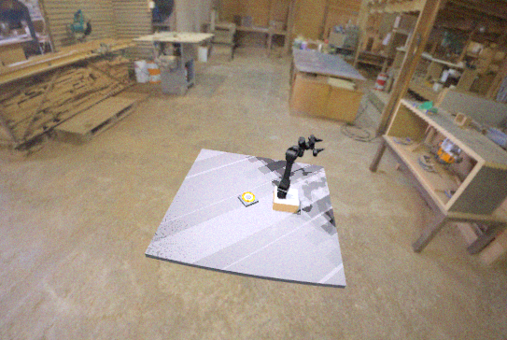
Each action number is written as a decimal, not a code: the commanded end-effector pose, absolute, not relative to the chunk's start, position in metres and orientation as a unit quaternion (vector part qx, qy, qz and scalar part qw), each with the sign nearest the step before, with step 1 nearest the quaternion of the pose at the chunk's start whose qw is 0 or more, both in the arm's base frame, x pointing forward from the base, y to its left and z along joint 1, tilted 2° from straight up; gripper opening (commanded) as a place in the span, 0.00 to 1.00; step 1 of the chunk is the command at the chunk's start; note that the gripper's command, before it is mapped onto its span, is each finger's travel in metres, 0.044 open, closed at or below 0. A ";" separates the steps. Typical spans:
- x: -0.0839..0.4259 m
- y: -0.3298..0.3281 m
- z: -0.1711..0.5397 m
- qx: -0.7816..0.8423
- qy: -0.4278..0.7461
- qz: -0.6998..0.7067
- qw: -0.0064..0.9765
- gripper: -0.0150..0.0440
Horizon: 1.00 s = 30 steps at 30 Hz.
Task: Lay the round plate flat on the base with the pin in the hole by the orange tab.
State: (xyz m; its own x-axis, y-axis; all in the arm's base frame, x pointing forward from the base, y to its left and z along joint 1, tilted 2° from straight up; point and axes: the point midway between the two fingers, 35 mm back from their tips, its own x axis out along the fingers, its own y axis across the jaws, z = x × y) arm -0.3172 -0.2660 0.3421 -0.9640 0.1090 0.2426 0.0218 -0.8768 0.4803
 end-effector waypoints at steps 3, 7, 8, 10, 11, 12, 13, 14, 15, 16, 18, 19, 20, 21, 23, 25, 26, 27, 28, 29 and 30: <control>-0.297 -0.294 0.337 0.112 0.218 0.969 -0.025 0.80; -0.237 -0.355 0.320 0.071 0.143 0.976 -0.147 0.62; -0.222 -0.367 0.316 0.063 0.127 0.974 -0.175 0.58; -0.210 -0.376 0.312 0.056 0.117 0.972 -0.195 0.49; -0.194 -0.385 0.307 0.049 0.105 0.969 -0.220 0.44; -0.174 -0.396 0.301 0.040 0.089 0.963 -0.250 0.40; -0.153 -0.405 0.294 0.032 0.073 0.956 -0.281 0.35; -0.136 -0.412 0.289 0.026 0.060 0.950 -0.305 0.31; -0.120 -0.418 0.284 0.020 0.047 0.943 -0.328 0.26; -0.103 -0.424 0.278 0.014 0.033 0.934 -0.354 0.25; -0.087 -0.428 0.274 0.010 0.016 0.926 -0.377 0.25; -0.068 -0.433 0.268 0.005 -0.004 0.914 -0.405 0.25; -0.044 -0.437 0.261 0.000 -0.030 0.898 -0.438 0.25; -0.022 -0.440 0.254 -0.004 -0.053 0.882 -0.468 0.25; 0.012 -0.441 0.242 -0.012 -0.084 0.854 -0.513 0.25; 0.035 -0.440 0.234 -0.018 -0.104 0.834 -0.541 0.25; 0.047 -0.439 0.229 -0.022 -0.113 0.823 -0.556 0.25; 0.067 -0.436 0.221 -0.028 -0.130 0.804 -0.580 0.25; 0.091 -0.430 0.212 -0.035 -0.150 0.779 -0.607 0.25; 0.110 -0.425 0.204 -0.041 -0.166 0.759 -0.628 0.25; 0.126 -0.419 0.197 -0.046 -0.181 0.741 -0.646 0.25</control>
